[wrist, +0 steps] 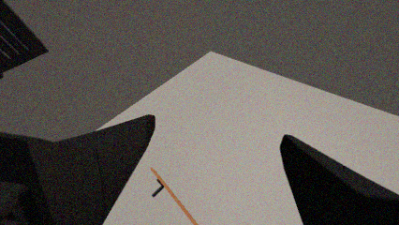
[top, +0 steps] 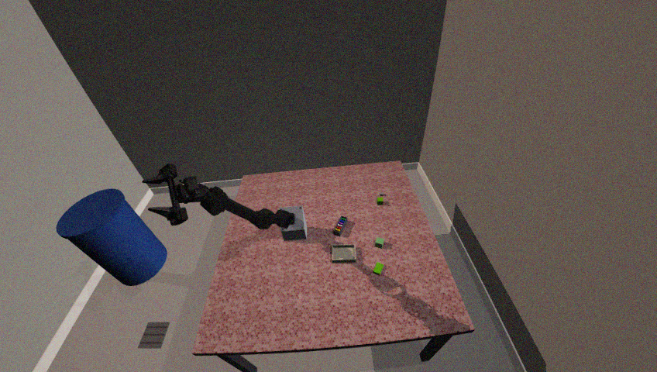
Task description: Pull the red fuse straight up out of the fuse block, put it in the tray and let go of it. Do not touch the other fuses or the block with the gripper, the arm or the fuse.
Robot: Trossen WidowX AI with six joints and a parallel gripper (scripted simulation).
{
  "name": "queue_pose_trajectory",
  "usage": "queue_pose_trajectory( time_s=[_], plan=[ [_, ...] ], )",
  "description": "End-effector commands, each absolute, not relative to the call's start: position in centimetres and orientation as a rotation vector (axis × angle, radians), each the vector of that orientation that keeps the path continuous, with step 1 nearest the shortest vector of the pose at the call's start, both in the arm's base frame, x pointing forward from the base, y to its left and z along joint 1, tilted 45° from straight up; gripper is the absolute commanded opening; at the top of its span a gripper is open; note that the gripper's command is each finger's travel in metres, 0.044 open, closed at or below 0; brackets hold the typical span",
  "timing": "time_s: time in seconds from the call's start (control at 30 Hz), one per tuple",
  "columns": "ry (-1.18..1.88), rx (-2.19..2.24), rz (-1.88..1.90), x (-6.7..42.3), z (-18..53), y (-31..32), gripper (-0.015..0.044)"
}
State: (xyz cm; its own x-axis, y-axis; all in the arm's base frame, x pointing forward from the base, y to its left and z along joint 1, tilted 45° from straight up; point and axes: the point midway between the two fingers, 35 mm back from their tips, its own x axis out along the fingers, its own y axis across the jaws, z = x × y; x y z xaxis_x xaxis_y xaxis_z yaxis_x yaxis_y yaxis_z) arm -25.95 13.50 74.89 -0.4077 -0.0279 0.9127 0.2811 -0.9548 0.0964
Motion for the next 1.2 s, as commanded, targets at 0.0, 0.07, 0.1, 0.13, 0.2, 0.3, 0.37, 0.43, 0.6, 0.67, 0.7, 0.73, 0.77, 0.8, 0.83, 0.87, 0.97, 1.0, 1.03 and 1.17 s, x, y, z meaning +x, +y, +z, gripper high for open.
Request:
queue_pose_trajectory(
  time_s=[0.0, 0.07, 0.1, 0.13, 0.2, 0.3, 0.37, 0.43, 0.6, 0.67, 0.7, 0.73, 0.77, 0.8, 0.83, 0.87, 0.97, 1.0, 1.03, 1.17],
  plan=[
    [-0.352, -1.592, -2.472, -26.0, 74.8, 13.7, 0.0374],
    [-0.368, -1.596, -2.522, -26.4, 74.3, 15.3, 0.0321],
    [-0.381, -1.6, -2.559, -26.6, 73.8, 16.5, 0.0295],
    [-0.394, -1.604, -2.597, -26.8, 73.4, 17.7, 0.0269],
    [-0.42, -1.614, -2.672, -27.0, 72.4, 20.2, 0.0216],
    [-0.464, -1.631, -2.782, -26.9, 70.9, 24.0, 0.0138],
    [-0.43, -1.633, -2.835, -26.7, 70.1, 25.3, 0.0085],
    [-0.415, -1.635, -2.904, -26.4, 69.0, 27.2, 0.0067],
    [-0.534, -1.661, -3.099, -25.0, 65.3, 33.8, 0.0067],
    [-0.581, -1.677, -3.171, -23.9, 63.8, 36.3, 0.0067],
    [-0.6, -1.688, -3.205, -23.3, 63.1, 37.4, 0.0067],
    [-0.621, -1.698, -3.238, -22.6, 62.4, 38.5, 0.0067],
    [-0.642, -1.71, -3.271, -21.9, 61.7, 39.5, 0.0067],
    [-0.663, -1.721, -3.303, -21.1, 61.0, 40.5, 0.0067],
    [-0.686, -1.734, -3.335, -20.3, 60.2, 41.5, 0.0067],
    [-0.709, -1.746, -3.367, -19.5, 59.5, 42.5, 0.0067],
    [-0.783, -1.788, -3.458, -16.7, 57.2, 45.2, 0.0067],
    [-0.822, -1.8, -3.492, -15.7, 56.2, 46.2, 0.0067],
    [-0.864, -1.813, -3.525, -14.7, 55.2, 47.1, 0.0067],
    [-1.047, -1.868, -3.648, -10.2, 51.0, 50.5, 0.0067]
  ],
)
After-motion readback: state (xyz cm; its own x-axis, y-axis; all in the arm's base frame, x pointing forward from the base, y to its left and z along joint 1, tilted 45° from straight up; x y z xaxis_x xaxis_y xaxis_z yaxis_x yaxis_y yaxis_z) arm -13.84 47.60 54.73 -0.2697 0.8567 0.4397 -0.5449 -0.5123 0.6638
